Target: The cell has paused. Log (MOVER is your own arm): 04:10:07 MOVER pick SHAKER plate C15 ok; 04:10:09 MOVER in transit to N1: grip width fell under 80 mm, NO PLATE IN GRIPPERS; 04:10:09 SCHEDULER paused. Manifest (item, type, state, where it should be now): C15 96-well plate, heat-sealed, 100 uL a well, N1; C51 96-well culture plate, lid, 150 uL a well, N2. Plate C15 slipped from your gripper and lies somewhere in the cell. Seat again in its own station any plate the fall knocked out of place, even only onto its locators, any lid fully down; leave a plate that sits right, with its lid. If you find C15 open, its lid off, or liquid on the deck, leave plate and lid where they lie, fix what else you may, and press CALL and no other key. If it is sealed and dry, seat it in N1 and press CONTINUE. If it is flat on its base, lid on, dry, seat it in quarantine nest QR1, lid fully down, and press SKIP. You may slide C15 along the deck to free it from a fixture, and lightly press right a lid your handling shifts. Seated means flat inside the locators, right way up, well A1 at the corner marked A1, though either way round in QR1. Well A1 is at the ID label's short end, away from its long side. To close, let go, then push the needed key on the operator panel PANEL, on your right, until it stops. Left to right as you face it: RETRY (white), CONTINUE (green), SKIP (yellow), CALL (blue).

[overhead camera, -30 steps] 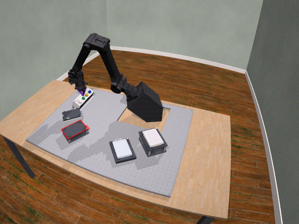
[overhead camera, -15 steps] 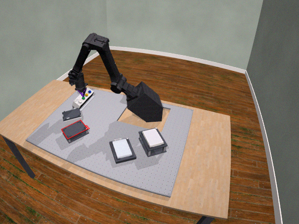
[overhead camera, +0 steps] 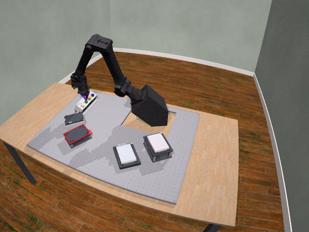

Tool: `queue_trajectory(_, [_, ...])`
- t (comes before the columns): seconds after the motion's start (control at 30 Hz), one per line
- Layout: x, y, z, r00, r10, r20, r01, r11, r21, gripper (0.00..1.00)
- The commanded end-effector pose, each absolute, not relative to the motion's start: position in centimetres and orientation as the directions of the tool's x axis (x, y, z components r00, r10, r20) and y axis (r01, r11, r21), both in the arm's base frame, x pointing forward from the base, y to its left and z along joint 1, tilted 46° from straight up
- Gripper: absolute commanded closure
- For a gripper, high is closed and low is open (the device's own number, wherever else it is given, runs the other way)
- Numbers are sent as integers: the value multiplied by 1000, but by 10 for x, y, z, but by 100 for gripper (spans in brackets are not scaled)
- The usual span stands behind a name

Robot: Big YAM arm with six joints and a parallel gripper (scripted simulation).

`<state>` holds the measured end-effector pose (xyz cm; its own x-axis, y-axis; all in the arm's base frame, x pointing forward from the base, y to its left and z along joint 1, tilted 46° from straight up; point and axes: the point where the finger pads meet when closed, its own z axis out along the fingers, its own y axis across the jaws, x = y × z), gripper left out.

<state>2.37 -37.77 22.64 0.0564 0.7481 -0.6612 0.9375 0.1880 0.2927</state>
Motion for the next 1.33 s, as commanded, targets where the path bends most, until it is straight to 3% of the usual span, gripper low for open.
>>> queue_trajectory(0.0, [27, -381, 222, 64, 753, -655, 935, 184, 303, 100])
queue_trajectory(1.3, [30, -387, 215, 64, 753, -655, 935, 184, 303, 100])
